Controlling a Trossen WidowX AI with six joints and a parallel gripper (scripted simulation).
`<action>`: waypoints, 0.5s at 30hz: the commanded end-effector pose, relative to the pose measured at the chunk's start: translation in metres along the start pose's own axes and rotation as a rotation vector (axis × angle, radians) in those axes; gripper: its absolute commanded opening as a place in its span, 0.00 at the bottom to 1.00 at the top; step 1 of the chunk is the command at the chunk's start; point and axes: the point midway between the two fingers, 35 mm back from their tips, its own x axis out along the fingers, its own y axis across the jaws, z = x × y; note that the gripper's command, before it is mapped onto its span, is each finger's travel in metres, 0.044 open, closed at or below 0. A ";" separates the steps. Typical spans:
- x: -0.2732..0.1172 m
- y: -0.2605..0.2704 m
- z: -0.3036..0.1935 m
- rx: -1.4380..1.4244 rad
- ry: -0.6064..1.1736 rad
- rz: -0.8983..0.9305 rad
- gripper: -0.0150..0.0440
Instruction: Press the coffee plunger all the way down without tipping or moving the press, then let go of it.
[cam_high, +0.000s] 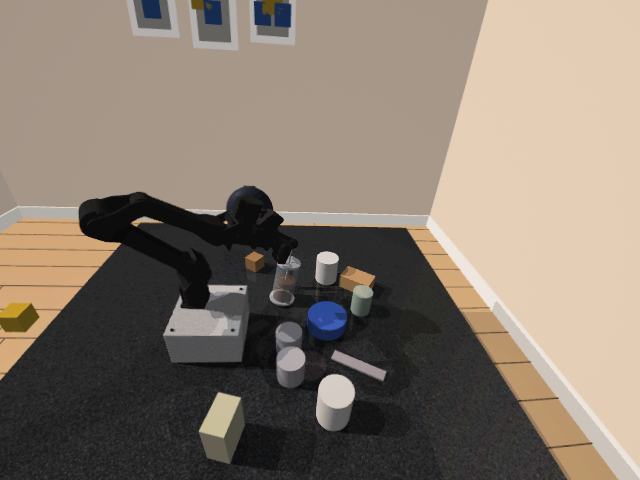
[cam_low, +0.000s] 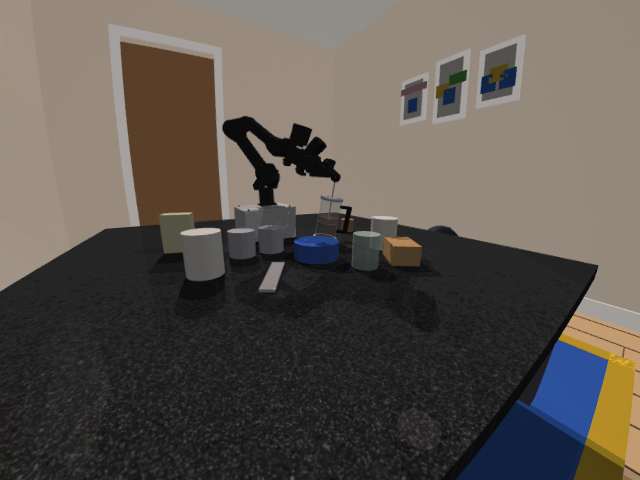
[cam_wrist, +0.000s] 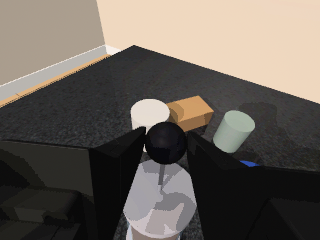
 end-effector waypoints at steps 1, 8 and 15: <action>0.008 0.000 -0.035 -0.011 0.094 0.002 0.48; 0.016 0.000 -0.032 -0.011 0.093 0.002 0.48; 0.020 -0.001 -0.029 -0.011 0.093 0.002 0.48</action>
